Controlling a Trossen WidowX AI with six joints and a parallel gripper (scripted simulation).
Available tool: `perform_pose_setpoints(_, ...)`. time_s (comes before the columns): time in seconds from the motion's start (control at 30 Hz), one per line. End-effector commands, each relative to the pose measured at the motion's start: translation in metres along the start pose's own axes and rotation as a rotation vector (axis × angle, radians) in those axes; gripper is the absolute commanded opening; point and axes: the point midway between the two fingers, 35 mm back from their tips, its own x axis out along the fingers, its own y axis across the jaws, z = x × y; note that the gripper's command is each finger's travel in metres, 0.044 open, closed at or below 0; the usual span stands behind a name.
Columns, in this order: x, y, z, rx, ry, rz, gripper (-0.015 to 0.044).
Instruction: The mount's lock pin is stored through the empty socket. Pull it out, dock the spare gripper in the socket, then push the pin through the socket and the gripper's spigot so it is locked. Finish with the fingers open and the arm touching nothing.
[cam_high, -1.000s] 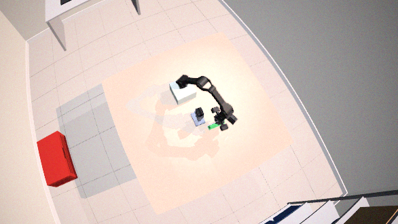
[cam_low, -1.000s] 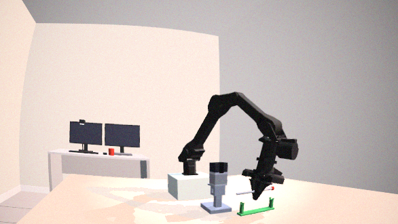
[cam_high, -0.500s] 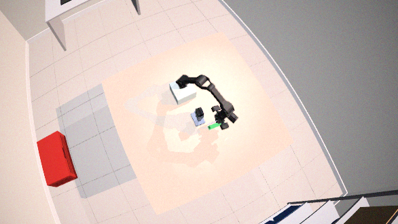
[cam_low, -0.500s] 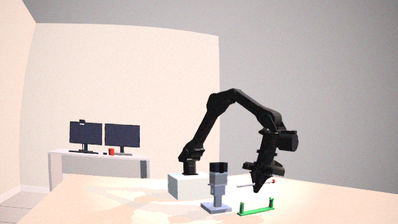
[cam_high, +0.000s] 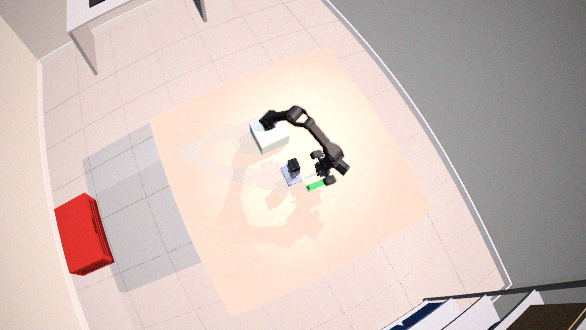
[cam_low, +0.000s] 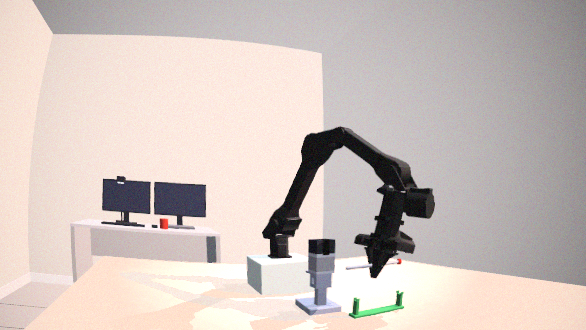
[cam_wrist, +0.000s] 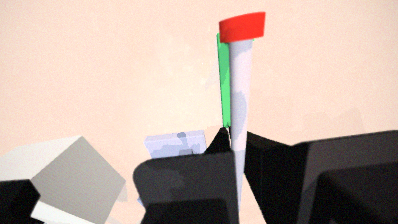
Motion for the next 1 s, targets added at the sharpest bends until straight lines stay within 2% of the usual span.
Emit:
perform_pose_setpoints(0.0,-0.002,0.012,0.001,0.002,-0.003,0.006,0.0000)
perform_pose_setpoints(0.67,-0.012,0.066,0.002,0.006,-0.005,0.012,0.0000)
perform_pose_setpoints(0.97,0.031,0.065,0.014,0.007,-0.007,0.010,0.0000)
